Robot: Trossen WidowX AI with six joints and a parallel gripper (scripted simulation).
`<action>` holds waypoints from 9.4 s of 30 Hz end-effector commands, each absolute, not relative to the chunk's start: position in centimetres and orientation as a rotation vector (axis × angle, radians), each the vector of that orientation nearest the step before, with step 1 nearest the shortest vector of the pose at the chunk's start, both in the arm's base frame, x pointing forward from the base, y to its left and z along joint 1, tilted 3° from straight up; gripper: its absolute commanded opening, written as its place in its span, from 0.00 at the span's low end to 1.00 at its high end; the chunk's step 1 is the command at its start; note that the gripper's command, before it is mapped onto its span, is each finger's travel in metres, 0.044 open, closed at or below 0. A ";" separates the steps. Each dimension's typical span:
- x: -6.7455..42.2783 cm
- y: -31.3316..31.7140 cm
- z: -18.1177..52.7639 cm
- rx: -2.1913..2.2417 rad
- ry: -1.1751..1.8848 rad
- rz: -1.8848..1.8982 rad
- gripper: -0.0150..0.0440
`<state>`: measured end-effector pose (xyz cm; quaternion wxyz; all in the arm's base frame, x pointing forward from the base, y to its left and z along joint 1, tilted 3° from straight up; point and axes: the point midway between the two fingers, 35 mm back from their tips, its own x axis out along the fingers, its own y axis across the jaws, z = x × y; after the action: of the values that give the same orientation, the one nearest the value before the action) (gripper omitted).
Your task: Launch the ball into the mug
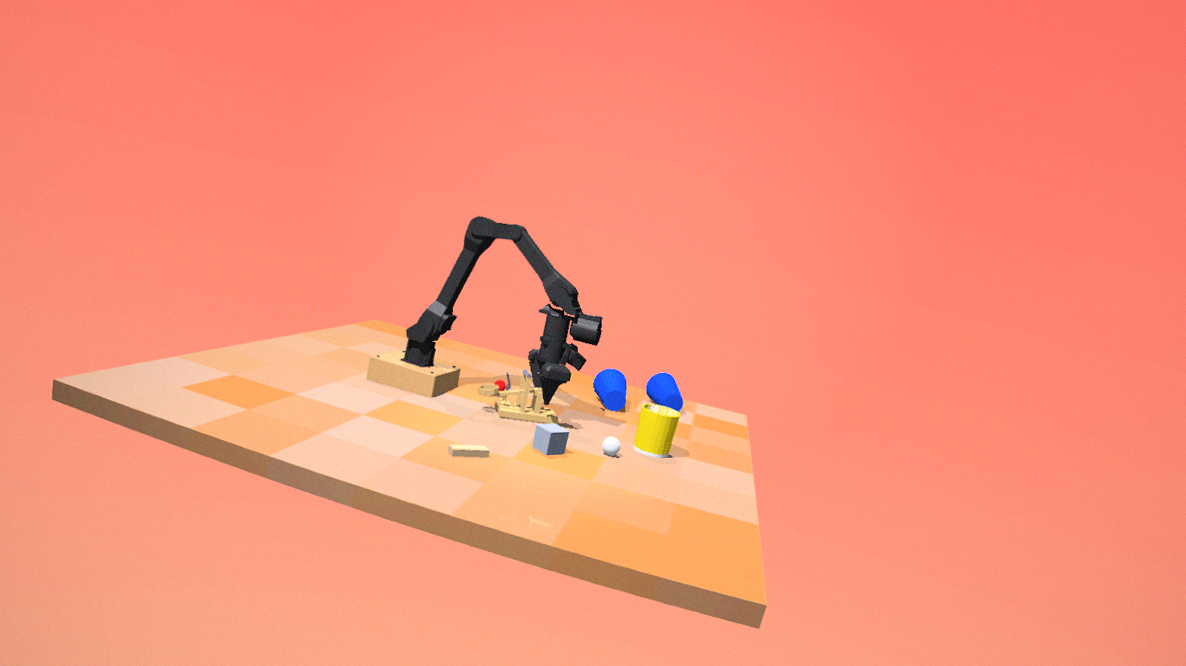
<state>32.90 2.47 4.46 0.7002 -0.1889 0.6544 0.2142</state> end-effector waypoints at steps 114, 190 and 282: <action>33.1 0.6 13.0 0.005 1.527 0.072 1.00; 33.2 0.8 7.7 0.004 1.518 0.070 0.25; 32.9 0.8 7.1 0.010 1.522 0.063 1.00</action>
<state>33.05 0.76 7.69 0.7262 0.0023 0.6868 0.0306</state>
